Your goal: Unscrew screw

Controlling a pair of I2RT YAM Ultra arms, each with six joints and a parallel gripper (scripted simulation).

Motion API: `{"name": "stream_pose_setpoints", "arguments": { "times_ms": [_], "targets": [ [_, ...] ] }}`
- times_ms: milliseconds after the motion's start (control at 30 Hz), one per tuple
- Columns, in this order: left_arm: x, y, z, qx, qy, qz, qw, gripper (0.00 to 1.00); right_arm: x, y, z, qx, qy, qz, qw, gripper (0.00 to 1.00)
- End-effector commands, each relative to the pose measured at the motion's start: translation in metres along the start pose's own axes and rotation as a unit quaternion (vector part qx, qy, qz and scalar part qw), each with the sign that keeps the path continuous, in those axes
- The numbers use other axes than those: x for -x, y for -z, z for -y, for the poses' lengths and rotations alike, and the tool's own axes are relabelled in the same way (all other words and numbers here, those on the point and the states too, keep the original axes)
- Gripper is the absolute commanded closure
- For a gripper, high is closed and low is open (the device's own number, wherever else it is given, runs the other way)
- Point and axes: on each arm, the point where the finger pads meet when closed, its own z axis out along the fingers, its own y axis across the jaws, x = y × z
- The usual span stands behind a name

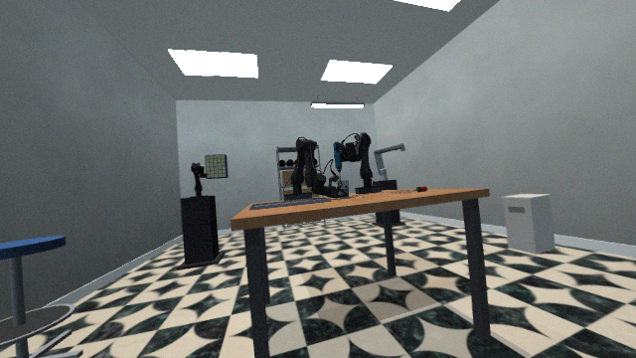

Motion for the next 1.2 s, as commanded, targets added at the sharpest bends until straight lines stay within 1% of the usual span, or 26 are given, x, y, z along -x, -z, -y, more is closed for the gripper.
{"name": "stream_pose_setpoints", "arguments": {
  "times_ms": [0, 1167],
  "targets": [
    [0.0674, -0.0013, -0.0033, 0.001, -0.003, 0.095, 0.995, 0.58, 0.0058, -0.0002, 0.0029, 0.001, 0.008, 0.005, 1.0, 0.41],
    [0.0706, -0.001, -0.0028, 0.0, -0.002, 0.1, 0.995, 0.58, 0.0058, -0.0002, 0.0029, 0.001, 0.008, 0.005, 1.0, 0.41]
  ]
}}
